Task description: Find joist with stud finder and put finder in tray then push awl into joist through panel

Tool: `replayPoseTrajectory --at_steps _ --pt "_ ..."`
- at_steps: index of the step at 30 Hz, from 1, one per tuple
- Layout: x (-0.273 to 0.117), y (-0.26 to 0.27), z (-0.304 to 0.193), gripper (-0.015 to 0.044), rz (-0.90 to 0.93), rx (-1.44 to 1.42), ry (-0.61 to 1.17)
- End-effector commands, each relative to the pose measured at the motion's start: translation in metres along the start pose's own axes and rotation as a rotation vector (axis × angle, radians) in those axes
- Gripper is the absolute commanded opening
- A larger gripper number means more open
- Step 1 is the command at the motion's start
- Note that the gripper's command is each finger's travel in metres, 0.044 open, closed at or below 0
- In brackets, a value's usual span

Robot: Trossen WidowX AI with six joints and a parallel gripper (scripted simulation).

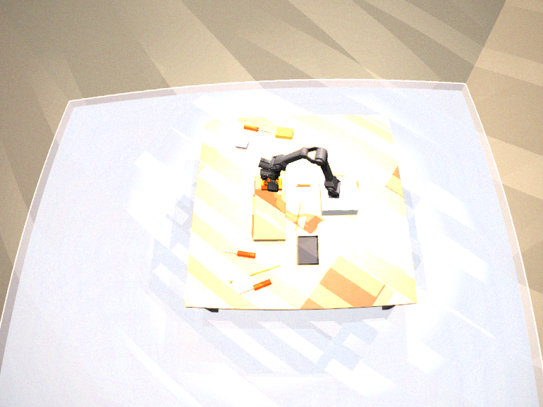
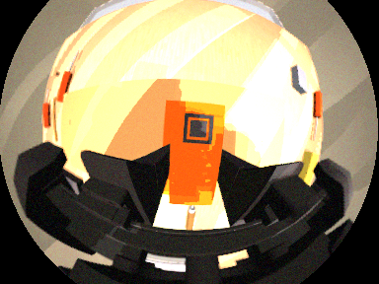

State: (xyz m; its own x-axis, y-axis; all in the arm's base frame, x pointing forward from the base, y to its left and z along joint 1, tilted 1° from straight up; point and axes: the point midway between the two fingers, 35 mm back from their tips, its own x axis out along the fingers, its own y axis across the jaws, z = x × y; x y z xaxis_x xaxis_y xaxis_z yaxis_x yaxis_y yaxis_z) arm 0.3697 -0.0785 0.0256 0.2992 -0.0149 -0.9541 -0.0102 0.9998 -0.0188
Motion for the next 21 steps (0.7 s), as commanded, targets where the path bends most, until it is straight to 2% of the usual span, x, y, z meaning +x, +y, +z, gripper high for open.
replayPoseTrajectory --at_steps 1,21 --pt "0.001 -0.008 0.000 0.0000 -0.001 -0.003 0.003" --pt "0.000 -0.042 0.000 0.0000 -0.004 -0.004 0.003"
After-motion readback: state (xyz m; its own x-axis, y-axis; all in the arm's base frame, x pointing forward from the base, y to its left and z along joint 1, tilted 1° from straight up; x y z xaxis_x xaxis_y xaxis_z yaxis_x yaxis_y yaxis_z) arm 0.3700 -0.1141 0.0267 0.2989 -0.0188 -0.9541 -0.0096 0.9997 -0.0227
